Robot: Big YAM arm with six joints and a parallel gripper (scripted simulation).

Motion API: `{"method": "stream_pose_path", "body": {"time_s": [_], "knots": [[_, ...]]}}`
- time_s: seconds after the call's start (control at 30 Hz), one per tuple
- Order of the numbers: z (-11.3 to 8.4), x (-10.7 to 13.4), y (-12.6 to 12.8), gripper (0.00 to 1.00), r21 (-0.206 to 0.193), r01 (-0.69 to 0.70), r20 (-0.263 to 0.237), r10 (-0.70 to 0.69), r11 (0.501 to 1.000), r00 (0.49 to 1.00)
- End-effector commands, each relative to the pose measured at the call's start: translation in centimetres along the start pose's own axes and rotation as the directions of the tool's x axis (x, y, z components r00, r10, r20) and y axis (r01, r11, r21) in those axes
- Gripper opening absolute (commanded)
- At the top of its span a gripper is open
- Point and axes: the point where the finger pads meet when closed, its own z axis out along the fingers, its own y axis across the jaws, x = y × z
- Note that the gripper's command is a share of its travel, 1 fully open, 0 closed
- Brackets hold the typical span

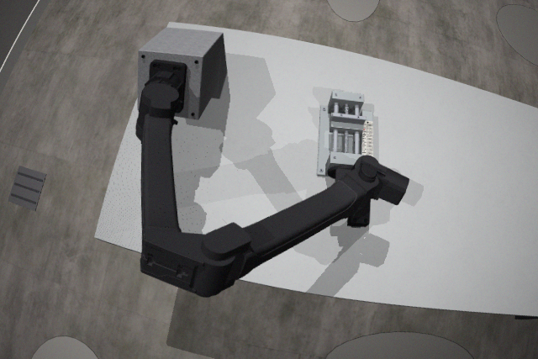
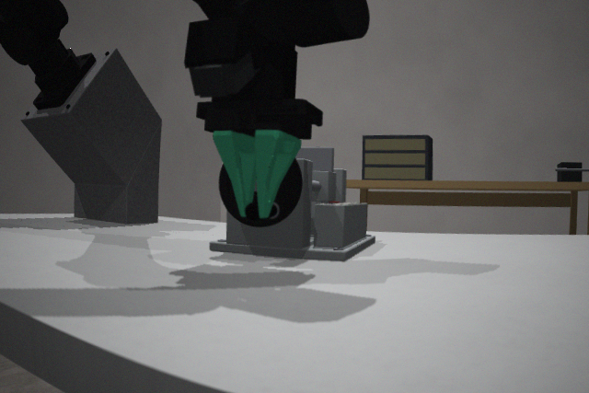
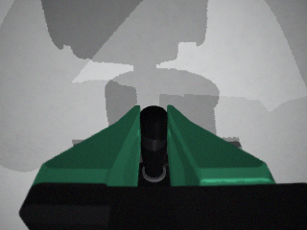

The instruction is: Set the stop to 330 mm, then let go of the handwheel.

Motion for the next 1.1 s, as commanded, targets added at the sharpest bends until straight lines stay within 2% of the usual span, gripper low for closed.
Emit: {"method": "stream_pose_path", "body": {"time_s": [0.0,0.37,0.47,0.67,0.87,1.07], "knots": [[-1.5,0.8,3.0,0.06,-0.053,-0.002,-0.005,0.002,0.999,1.000],[-2.5,0.9,3.9,0.06,-0.048,0.000,-0.007,-0.001,0.999,1.000],[-2.6,0.8,4.4,0.06,-0.059,-0.012,-0.004,0.011,0.998,1.000],[-2.8,0.9,4.0,0.06,-0.048,0.000,-0.007,-0.001,0.999,1.000],[-3.7,0.9,4.2,0.06,-0.048,-0.001,-0.007,0.000,0.999,1.000],[-4.4,0.3,4.6,0.06,-0.065,-0.024,-0.004,0.023,0.998,1.000]]}}
